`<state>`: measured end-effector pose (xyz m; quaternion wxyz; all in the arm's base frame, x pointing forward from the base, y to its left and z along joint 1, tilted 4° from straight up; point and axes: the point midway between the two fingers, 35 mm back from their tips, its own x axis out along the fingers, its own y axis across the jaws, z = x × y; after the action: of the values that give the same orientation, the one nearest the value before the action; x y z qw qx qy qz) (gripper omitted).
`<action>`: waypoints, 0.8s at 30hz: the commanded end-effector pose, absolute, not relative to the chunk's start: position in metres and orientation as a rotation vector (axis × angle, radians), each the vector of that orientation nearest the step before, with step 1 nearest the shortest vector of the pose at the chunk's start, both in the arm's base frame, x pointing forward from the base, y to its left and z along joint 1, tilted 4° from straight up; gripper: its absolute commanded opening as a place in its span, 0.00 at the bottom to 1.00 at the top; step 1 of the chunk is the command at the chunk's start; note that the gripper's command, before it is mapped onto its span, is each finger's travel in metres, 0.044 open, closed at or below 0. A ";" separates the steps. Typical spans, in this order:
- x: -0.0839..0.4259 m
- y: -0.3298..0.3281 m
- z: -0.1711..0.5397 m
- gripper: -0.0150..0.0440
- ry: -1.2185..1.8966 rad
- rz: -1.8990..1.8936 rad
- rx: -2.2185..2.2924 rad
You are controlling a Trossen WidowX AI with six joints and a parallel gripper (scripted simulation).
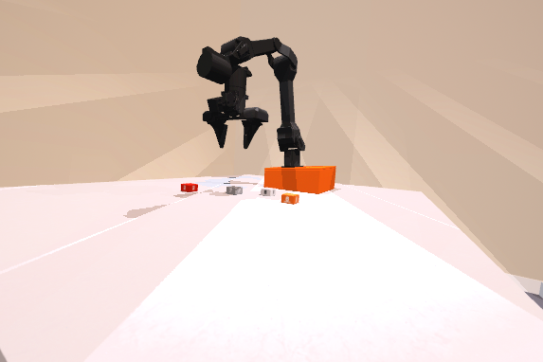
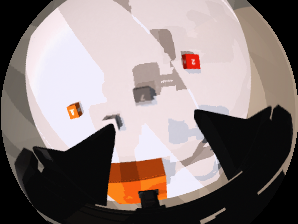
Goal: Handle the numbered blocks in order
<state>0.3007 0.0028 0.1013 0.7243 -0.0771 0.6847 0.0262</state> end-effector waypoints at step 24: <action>0.230 0.081 0.092 0.93 1.511 0.069 -0.164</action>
<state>0.2308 0.0816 0.0931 0.7243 -0.0742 0.6847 0.0338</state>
